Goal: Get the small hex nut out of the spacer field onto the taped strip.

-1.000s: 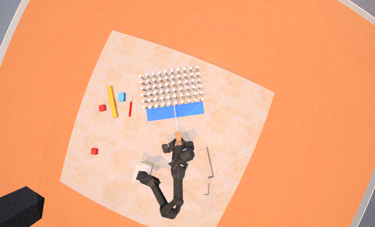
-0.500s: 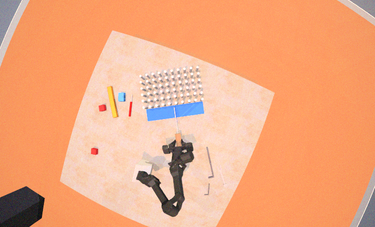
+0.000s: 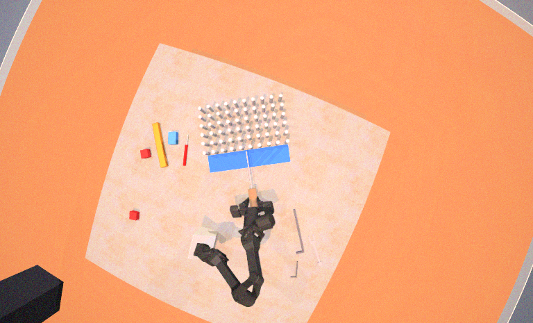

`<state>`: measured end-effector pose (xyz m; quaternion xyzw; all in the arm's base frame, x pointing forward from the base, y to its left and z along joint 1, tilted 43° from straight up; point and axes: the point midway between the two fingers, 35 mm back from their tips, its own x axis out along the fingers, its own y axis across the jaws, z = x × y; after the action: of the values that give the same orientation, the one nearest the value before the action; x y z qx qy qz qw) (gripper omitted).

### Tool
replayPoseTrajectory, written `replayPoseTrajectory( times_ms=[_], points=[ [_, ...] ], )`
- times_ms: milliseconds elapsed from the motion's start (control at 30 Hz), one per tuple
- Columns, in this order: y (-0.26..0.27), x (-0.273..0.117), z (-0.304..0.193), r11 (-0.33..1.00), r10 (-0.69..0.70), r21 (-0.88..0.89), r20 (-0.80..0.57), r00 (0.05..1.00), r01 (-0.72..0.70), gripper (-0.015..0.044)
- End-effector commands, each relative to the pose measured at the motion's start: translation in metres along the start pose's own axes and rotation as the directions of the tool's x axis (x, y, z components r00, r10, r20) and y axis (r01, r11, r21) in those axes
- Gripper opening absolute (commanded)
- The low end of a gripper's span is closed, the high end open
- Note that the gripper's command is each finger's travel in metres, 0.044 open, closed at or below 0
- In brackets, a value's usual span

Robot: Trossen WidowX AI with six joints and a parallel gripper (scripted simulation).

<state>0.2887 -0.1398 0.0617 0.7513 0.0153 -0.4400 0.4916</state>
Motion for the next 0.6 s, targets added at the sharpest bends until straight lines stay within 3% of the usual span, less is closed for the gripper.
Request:
replayPoseTrajectory(
  times_ms=[0, 567],
  points=[
    [0.0023, 0.0009, -0.0038, 1.000, 0.006, 0.003, -0.005, 1.000, -0.006, 0.0000],
    [0.0031, 0.0067, -0.0120, 1.000, 0.006, 0.004, -0.005, 1.000, -0.006, 0.0000]
  ],
)
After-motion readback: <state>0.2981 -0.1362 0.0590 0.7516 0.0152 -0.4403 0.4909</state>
